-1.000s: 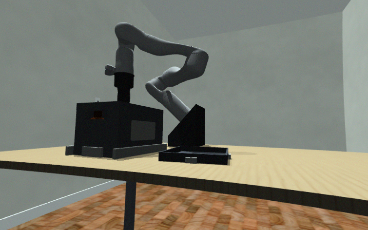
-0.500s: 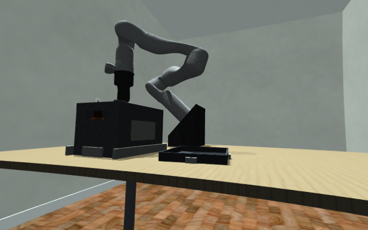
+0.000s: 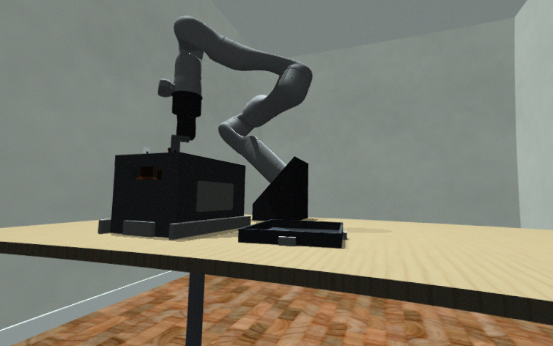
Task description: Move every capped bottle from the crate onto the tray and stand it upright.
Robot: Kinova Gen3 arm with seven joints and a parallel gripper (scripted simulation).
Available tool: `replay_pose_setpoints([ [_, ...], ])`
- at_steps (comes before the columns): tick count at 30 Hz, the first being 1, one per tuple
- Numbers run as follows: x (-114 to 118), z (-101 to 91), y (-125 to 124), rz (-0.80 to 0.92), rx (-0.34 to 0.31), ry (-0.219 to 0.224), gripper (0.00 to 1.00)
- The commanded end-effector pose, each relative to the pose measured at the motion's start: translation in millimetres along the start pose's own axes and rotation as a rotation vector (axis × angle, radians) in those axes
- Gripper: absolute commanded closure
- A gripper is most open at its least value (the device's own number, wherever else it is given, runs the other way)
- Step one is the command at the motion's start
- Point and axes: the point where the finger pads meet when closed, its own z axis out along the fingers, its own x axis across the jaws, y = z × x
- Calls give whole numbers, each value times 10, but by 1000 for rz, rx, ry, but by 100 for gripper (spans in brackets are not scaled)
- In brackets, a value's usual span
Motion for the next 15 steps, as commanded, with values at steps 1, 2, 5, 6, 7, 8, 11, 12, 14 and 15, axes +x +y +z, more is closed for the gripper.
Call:
replay_pose_setpoints([
  [1,-3,-133,10,0,-1,-2,100],
  [2,-4,-167,11,0,-2,-2,100],
  [5,-6,-266,15,-1,-3,-3,100],
  [6,-7,-300,16,-1,-3,-3,100],
  [7,-8,-333,18,-1,-3,-3,100],
  [8,-9,-366,19,-1,-3,-4,100],
  [11,-11,-466,23,-2,-4,-4,100],
  [12,-11,-466,23,-2,-4,-4,100],
  [14,-7,-427,3,-10,2,0,100],
  [15,-7,-461,5,-10,2,-1,100],
])
